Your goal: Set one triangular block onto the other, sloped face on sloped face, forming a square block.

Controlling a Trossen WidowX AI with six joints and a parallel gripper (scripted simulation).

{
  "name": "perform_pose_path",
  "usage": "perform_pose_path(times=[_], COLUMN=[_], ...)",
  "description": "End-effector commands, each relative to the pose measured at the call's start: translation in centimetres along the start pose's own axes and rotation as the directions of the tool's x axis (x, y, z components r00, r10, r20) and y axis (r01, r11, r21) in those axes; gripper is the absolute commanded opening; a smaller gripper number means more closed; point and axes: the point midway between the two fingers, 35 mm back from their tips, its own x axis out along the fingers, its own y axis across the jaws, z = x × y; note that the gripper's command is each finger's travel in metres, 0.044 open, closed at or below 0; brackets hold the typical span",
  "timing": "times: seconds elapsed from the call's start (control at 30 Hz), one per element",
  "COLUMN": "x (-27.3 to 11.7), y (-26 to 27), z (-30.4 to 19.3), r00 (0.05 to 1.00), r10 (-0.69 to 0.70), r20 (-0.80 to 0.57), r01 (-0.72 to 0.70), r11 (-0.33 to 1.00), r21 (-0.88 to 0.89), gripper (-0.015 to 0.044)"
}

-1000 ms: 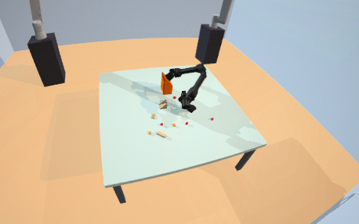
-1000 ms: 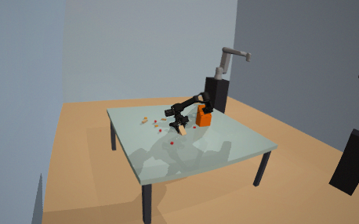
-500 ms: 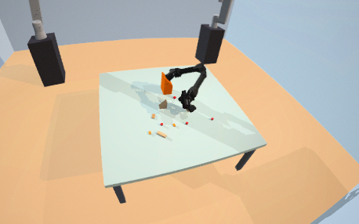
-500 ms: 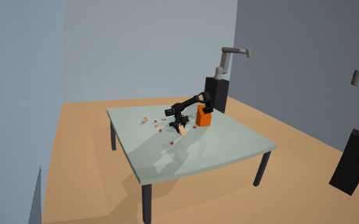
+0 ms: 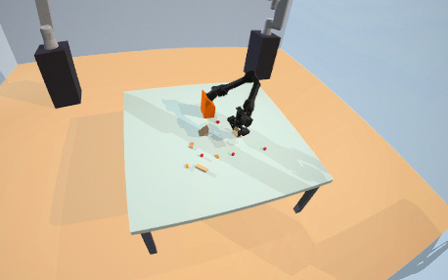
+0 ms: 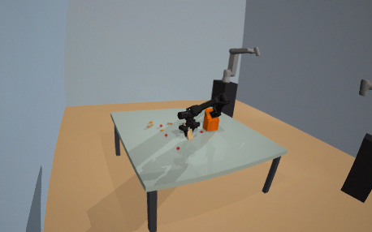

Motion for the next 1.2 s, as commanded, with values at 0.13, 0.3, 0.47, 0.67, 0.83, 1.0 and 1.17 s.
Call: perform_pose_path(times=[0.13,0.3,0.47,0.67,0.83,1.0,1.17], x=[-0.8,-1.0,-1.1,-1.1,-0.9,-0.7,-0.8], y=[0.0,0.0,0.0,0.0,0.0,0.0,0.1], z=[1.5,2.4,3.4,4.5,5.4,6.3,6.0], r00=[0.977,0.941,0.890,0.808,0.726,0.632,0.681], r10=[-0.010,-0.010,-0.009,-0.008,-0.007,-0.005,-0.003], r20=[-0.213,-0.337,-0.457,-0.589,-0.688,-0.775,-0.733], r01=[0.010,0.011,0.011,0.012,0.013,0.014,0.009], r11=[1.000,1.000,1.000,1.000,1.000,1.000,1.000], r21=[0.001,0.002,0.002,0.003,0.004,0.005,0.004], gripper=[0.0000,0.0000,0.0000,0.0000,0.0000,0.0000,0.0105])
